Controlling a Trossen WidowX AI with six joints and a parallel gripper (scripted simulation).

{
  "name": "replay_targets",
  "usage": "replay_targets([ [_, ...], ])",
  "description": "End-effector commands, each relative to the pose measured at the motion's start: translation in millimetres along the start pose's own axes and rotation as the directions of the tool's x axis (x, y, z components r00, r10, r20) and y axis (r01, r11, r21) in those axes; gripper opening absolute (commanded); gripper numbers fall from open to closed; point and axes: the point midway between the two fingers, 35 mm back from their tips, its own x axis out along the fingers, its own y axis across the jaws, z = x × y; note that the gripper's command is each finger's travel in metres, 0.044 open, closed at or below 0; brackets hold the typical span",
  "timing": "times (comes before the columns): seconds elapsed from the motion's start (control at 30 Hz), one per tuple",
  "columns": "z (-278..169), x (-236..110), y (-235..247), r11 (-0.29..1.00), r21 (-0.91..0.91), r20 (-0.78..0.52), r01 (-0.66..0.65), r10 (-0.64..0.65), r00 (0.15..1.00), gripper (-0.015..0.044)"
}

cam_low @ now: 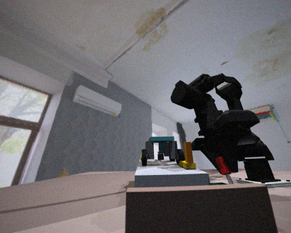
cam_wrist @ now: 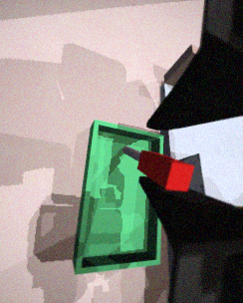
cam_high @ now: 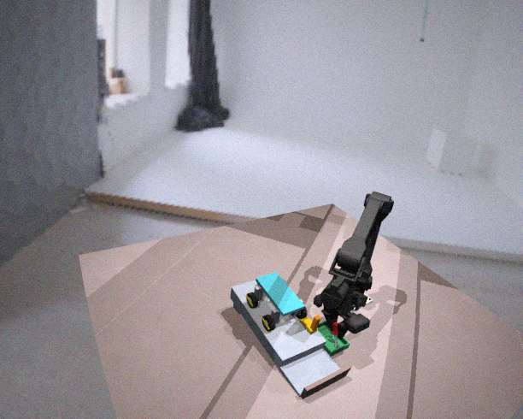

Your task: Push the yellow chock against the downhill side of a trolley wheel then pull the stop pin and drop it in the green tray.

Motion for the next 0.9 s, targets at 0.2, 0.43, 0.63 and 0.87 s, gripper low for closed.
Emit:
replay_targets([
  [0.2,-0.1,2.1,7.4,1.0,-0.001,0.002,0.004,-0.004,1.0,0.019],
  [0.43,-0.1,4.1,13.0,1.0,-0.001,0.002,0.004,-0.004,1.0,0.019],
  [0.63,-0.1,5.9,17.7,1.0,-0.001,0.002,0.003,-0.003,1.0,0.019],
  [0.87,-0.2,8.2,23.2,1.0,-0.001,0.002,0.003,-0.003,1.0,0.019],
])
